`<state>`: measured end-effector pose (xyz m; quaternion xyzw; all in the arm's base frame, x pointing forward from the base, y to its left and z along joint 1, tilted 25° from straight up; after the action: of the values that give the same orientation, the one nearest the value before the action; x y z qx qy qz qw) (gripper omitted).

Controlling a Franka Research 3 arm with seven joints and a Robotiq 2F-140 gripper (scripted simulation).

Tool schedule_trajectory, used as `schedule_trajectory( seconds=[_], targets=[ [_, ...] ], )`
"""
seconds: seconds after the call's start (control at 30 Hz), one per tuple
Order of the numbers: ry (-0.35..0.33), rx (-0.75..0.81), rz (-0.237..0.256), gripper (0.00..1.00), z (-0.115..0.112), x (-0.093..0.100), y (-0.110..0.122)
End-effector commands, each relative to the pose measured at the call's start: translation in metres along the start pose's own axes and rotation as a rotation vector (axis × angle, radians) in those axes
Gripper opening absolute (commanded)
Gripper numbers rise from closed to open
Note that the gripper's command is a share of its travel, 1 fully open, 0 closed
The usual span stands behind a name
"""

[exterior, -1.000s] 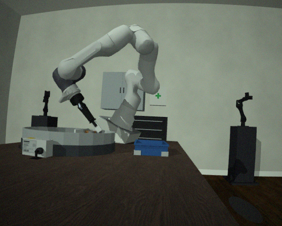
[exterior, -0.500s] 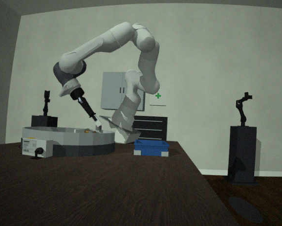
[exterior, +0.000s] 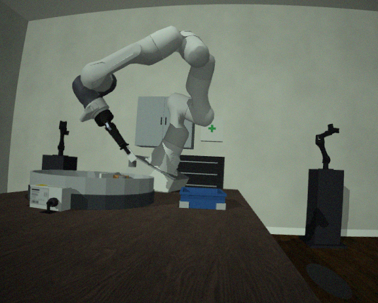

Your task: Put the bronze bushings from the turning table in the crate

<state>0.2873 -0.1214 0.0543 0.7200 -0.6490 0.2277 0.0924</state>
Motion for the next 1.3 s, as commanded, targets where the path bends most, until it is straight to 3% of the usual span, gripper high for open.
schedule_trajectory(
  seconds=[0.0,1.07,1.27],
  targets=[
    [-0.006,-0.013,-0.003,0.0,-0.003,0.0,0.0],
    [-0.006,-0.013,-0.003,0.0,-0.003,0.0,0.0],
    [-0.006,-0.013,-0.003,0.0,0.005,0.006,-0.013]
  ],
)
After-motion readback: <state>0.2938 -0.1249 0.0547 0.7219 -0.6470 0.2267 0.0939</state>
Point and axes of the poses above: the point where the finger pads meet when closed, its own x axis back along the fingers, its own y axis across the jaws, z = x × y, the point moved 3 cm from there along x, back along the fingers, and after that the axes turned 1 degree about x, right-handed, at the moved point
